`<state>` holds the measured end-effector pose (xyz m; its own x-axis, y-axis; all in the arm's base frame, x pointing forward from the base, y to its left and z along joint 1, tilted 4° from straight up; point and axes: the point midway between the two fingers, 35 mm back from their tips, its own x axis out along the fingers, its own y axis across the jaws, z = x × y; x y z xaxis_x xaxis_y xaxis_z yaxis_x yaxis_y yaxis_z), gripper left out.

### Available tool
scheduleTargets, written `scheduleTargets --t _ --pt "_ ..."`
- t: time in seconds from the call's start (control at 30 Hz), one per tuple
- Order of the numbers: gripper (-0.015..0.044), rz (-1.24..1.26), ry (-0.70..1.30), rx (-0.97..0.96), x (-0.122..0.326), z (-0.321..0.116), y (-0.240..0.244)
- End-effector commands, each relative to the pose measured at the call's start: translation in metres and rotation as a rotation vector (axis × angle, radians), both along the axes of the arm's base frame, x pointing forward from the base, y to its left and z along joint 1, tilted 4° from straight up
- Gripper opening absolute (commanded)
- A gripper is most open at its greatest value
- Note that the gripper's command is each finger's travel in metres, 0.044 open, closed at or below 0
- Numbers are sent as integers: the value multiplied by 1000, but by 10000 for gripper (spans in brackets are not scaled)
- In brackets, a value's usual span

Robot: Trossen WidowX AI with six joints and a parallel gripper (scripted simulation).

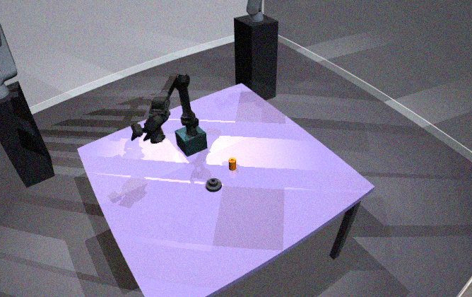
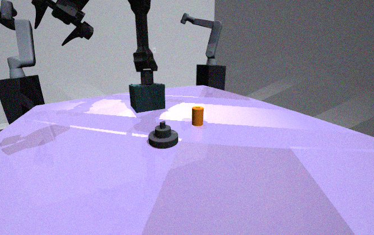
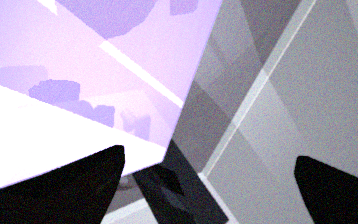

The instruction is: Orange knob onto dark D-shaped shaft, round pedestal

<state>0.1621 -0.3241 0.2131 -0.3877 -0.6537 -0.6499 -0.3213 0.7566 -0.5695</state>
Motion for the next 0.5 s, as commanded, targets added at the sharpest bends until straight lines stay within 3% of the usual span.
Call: scheduleTargets --t 0.0,0.2,0.47 --pt "426 0 0 0 0 0 0" --pt "440 54 -113 31 41 -19 27" --pt "440 111 -371 200 124 -72 127"
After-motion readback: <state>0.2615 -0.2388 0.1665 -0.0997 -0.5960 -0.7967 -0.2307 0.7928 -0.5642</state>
